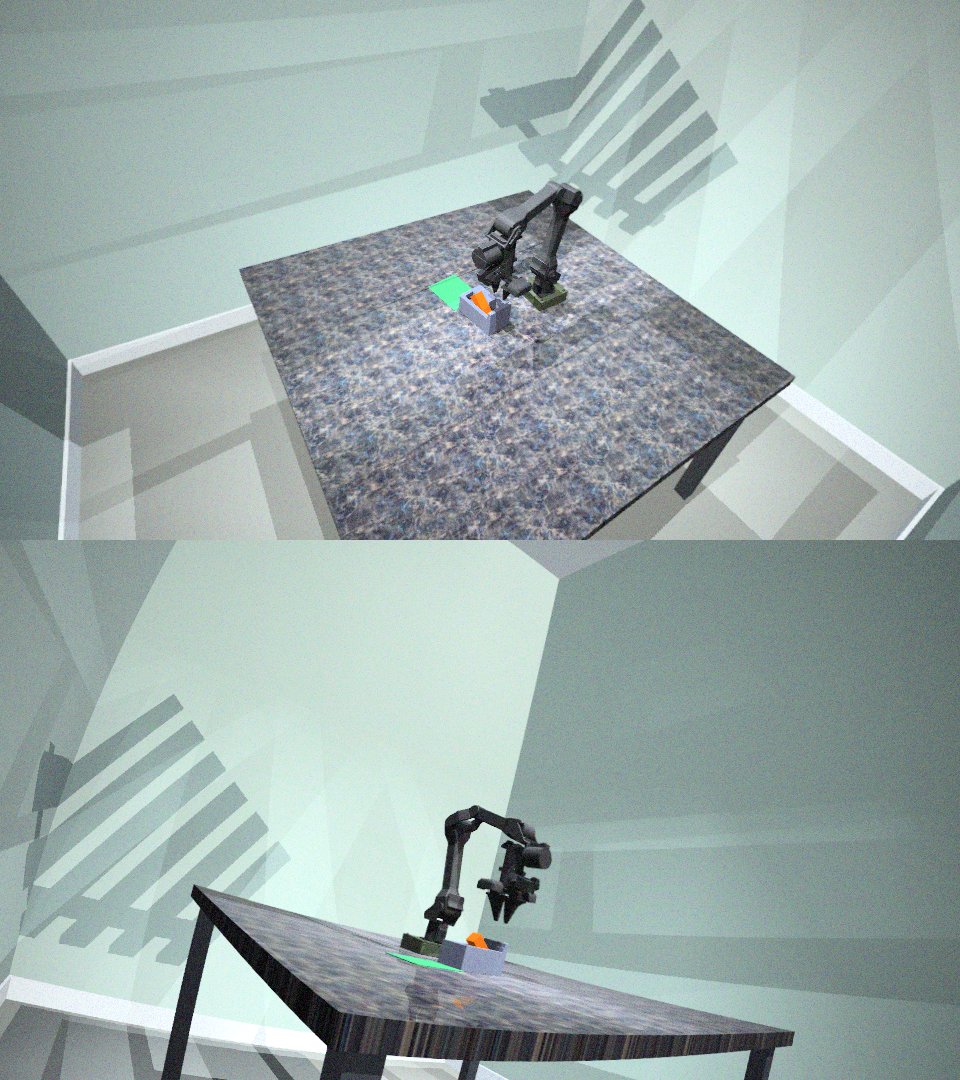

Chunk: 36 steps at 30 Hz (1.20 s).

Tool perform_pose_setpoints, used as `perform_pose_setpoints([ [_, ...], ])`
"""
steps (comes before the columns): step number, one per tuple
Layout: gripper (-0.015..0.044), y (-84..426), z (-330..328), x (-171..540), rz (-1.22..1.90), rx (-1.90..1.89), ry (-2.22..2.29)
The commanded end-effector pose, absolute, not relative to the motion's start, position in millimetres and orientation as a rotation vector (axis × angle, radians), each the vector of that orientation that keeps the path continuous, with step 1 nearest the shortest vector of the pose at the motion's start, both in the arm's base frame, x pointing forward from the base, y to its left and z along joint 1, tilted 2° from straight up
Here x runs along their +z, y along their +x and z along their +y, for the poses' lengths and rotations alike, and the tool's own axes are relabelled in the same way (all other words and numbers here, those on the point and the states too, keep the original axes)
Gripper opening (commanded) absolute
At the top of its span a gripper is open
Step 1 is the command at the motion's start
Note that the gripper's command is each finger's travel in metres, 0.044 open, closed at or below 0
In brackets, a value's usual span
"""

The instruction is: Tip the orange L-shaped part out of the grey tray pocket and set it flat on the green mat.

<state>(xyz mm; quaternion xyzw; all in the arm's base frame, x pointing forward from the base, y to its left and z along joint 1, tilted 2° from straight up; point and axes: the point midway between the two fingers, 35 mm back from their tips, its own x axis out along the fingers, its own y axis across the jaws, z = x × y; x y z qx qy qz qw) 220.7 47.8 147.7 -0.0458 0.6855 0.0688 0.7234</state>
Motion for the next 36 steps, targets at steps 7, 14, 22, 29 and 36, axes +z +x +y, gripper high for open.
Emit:
perform_pose_setpoints([
  [7, 0.0280, 232.7, 18.5, 148.7, 1.498, -0.335, 0.400],
  [14, 0.0280, 242.3, -24.6, 150.0, 1.294, -0.981, 1.061],
  [22, 0.0280, 242.9, -29.0, 150.1, 1.263, -1.043, 1.124],
  [29, 0.0280, 243.7, -28.8, 140.4, 1.263, -1.043, 1.124],
  [36, 0.0280, 244.3, -28.2, 119.2, 1.263, -1.043, 1.124],
])
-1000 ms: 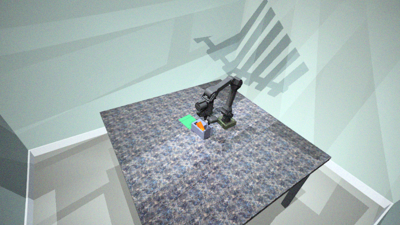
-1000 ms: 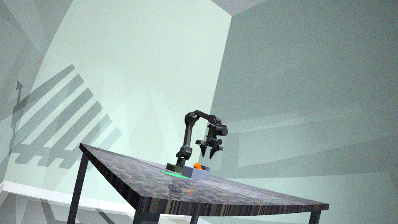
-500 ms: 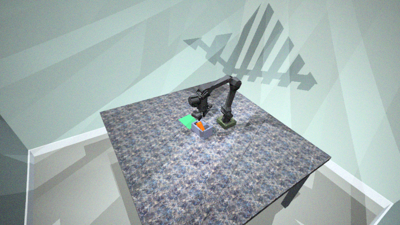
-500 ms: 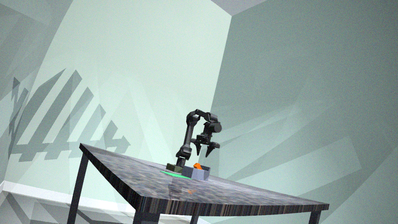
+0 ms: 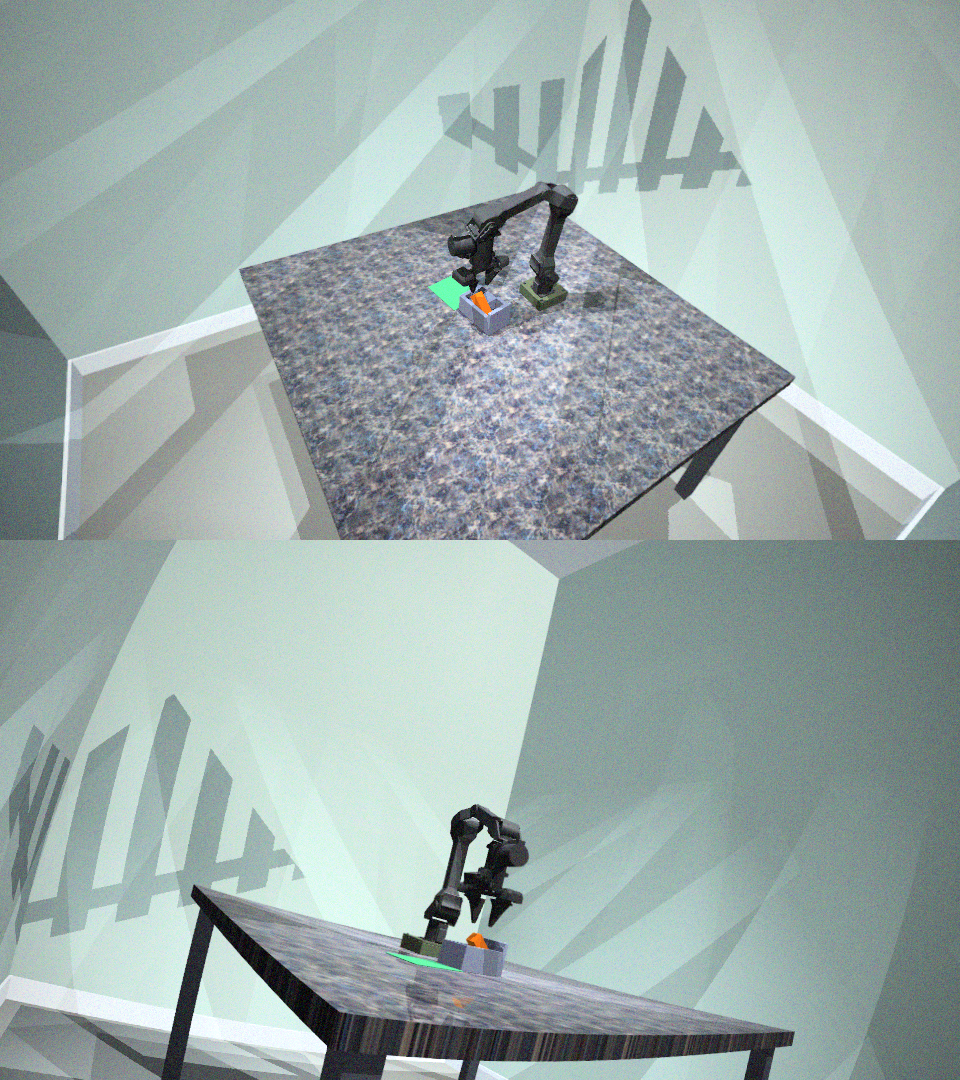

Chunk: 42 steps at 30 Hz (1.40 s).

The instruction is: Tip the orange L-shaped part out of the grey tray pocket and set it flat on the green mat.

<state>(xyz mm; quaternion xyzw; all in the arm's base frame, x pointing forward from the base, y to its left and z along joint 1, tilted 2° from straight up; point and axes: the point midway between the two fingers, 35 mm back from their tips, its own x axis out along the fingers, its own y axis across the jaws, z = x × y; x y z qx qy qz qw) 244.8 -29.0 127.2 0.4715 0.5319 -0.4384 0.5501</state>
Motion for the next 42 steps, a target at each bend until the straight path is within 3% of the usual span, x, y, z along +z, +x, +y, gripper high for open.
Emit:
perform_pose_setpoints([
  [1, 0.0280, 244.3, -28.2, 119.0, 1.263, -1.043, 1.124],
  [36, 0.0280, 246.4, -27.0, 71.0, 1.263, -1.043, 1.124],
  [42, 0.0142, 247.7, -28.0, 74.7, 1.257, -1.040, 1.119],
])
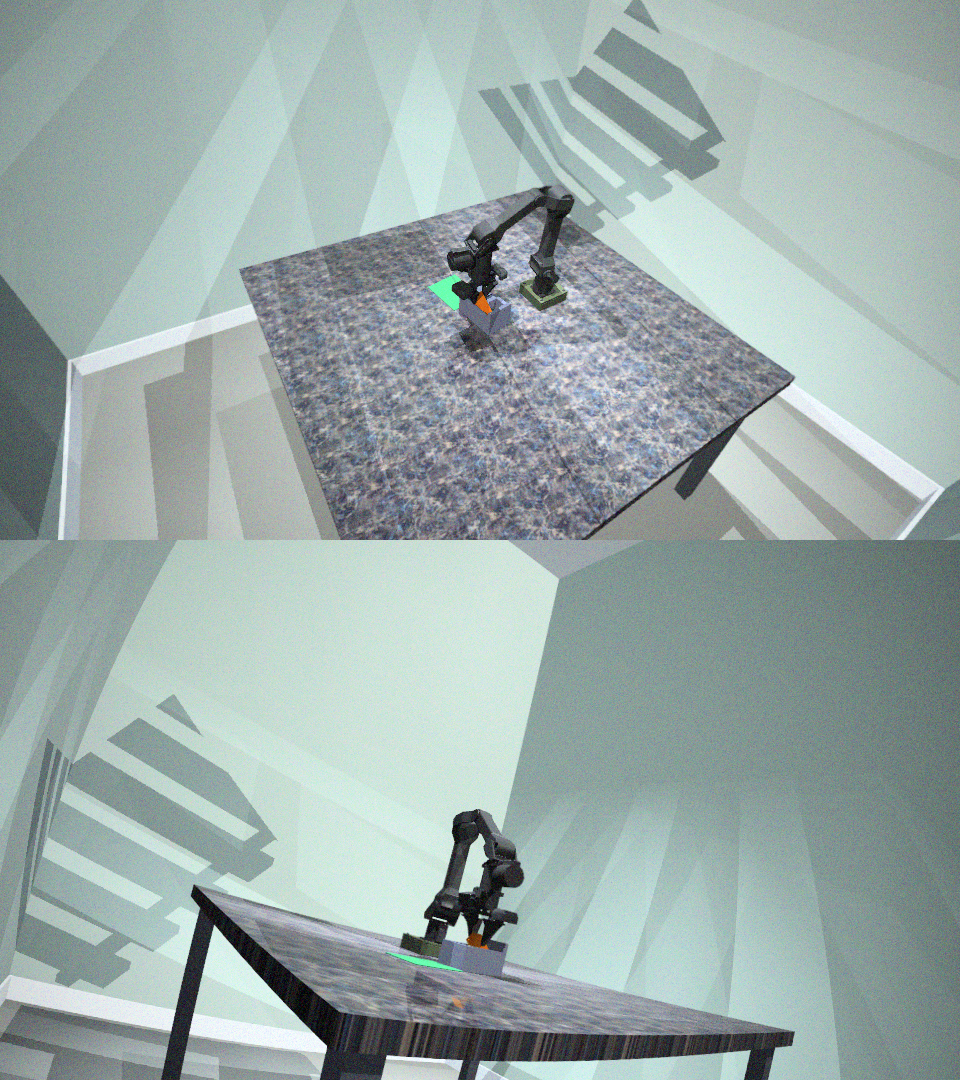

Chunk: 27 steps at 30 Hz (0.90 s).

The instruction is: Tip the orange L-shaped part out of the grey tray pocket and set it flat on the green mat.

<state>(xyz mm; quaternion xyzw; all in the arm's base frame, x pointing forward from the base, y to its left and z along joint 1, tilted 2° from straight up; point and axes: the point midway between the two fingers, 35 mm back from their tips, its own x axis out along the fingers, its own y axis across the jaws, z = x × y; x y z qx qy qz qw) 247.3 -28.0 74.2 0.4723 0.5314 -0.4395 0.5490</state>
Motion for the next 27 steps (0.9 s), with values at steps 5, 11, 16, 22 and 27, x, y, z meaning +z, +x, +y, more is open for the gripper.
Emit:
perform_pose_setpoints([
  [5, 0.0109, 247.7, -28.0, 74.7, 1.257, -1.040, 1.119],
  [11, 0.0030, 247.7, -28.0, 74.7, 1.257, -1.040, 1.119],
  [16, 0.0000, 247.7, -28.0, 74.7, 1.257, -1.040, 1.119],
  [22, 0.0000, 247.3, -27.9, 79.7, 1.258, -1.040, 1.120],
  [27, 0.0000, 246.6, -27.9, 87.4, 1.260, -1.041, 1.122],
])
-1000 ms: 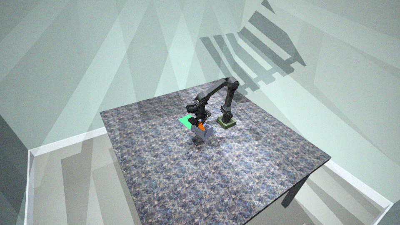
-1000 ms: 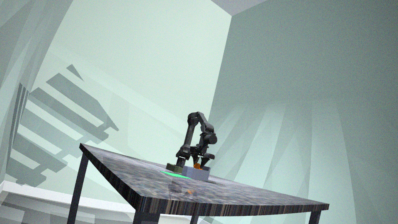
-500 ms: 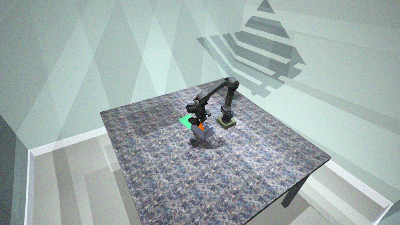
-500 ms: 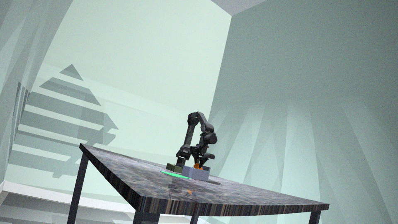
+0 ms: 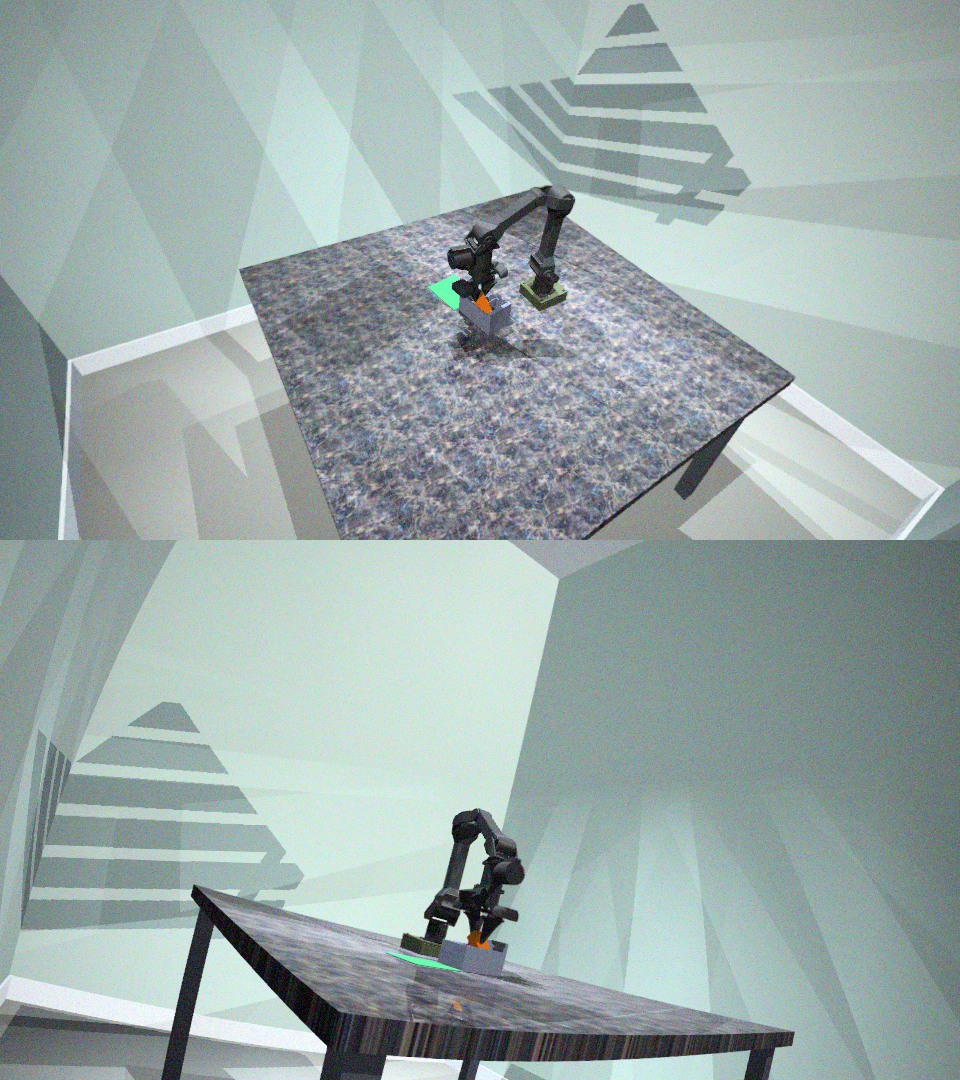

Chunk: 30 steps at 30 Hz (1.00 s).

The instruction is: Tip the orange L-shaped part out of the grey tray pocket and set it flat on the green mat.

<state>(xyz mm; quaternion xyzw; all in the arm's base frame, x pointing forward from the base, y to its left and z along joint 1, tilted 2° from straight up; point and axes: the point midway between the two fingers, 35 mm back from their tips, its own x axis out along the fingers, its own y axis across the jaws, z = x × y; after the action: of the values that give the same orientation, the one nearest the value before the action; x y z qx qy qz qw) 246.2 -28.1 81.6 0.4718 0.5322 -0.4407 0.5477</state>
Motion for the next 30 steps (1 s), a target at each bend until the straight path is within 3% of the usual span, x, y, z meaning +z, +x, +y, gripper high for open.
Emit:
perform_pose_setpoints([
  [1, 0.0000, 246.5, -27.8, 88.9, 1.261, -1.042, 1.122],
  [30, 0.0000, 243.9, -28.6, 134.9, 1.263, -1.043, 1.124],
])
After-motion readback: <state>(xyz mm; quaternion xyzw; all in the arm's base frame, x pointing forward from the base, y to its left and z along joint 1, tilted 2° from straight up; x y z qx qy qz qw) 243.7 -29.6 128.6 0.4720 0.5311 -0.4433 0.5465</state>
